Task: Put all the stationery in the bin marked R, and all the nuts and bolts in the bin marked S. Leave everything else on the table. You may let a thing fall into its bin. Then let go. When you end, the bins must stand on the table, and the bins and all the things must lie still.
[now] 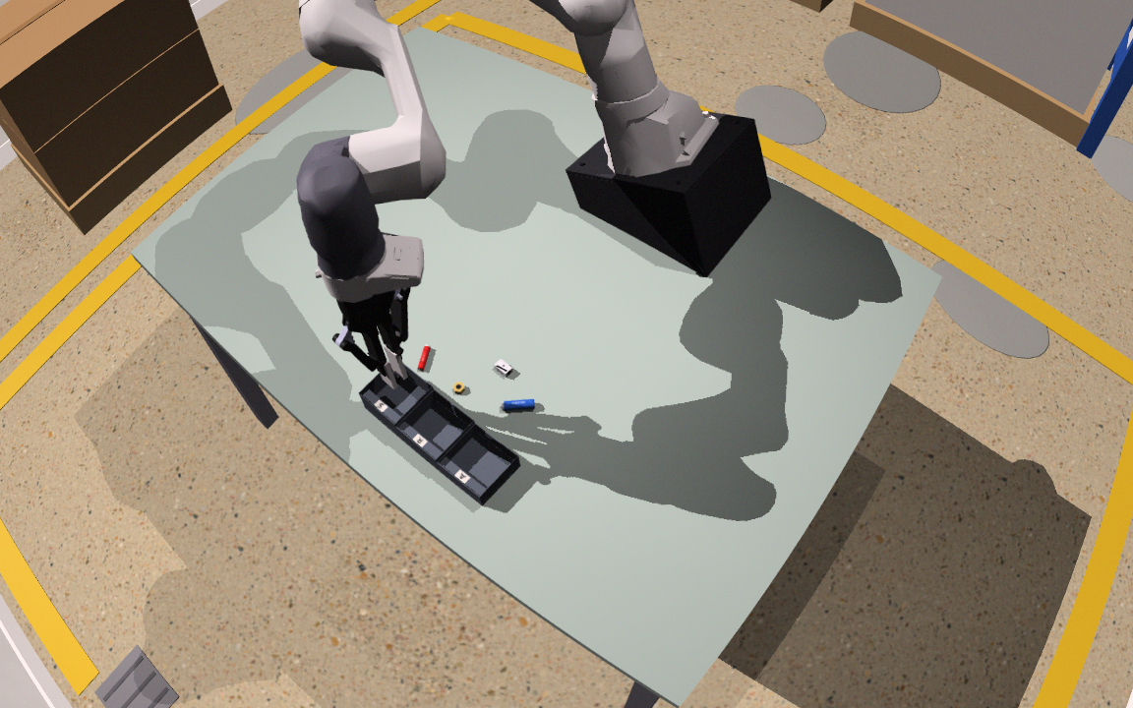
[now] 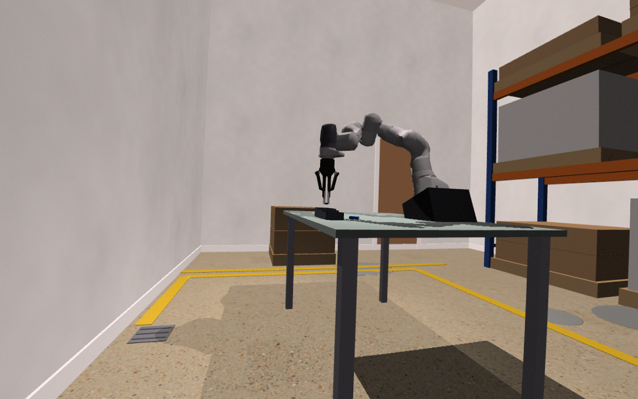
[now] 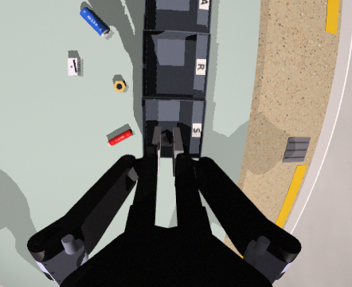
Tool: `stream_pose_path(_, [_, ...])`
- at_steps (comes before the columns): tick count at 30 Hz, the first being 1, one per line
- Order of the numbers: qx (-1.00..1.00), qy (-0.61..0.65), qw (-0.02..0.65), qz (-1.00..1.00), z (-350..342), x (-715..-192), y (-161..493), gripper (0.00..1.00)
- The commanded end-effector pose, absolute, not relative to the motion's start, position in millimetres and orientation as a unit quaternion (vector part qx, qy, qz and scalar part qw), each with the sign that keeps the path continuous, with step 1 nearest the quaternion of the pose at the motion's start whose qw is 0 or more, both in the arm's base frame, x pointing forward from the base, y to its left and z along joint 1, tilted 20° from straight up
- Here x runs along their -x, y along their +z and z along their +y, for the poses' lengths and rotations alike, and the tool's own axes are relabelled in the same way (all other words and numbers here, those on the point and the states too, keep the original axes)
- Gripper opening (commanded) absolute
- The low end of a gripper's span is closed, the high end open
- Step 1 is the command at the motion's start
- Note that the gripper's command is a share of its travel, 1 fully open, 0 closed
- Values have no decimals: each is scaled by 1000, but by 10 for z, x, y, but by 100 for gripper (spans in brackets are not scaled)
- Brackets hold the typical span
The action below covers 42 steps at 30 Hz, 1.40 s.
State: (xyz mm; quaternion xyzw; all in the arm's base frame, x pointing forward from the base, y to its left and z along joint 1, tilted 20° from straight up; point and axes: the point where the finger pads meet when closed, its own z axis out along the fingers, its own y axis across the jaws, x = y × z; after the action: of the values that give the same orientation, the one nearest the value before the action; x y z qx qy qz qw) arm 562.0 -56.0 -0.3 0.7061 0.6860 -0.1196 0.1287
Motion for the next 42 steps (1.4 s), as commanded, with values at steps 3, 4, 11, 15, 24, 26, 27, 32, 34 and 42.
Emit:
stream_pose_path(3, [-700, -121, 127, 692, -543, -5627, -1, 7])
stream_pose_path(4, [-700, -121, 127, 692, -542, -5627, -1, 7])
stream_pose_path(11, [-700, -121, 127, 692, -554, -5630, -39, 7])
stream_pose_path(15, [-700, -121, 127, 692, -581, -5630, -114, 7])
stream_pose_path(24, [-700, -121, 127, 692, -630, -5631, -246, 7])
stream_pose_path(26, [-700, -121, 127, 692, -644, -5631, -283, 7])
stream_pose_path(27, [-700, -121, 127, 692, -651, -5631, -302, 7])
stream_pose_path(32, [-700, -121, 127, 692, -685, -5632, -396, 7])
stream_pose_path(34, [-700, -121, 127, 692, -685, -5632, -396, 7])
stream_pose_path(42, [-700, -121, 127, 692, -718, -5643, -484, 7])
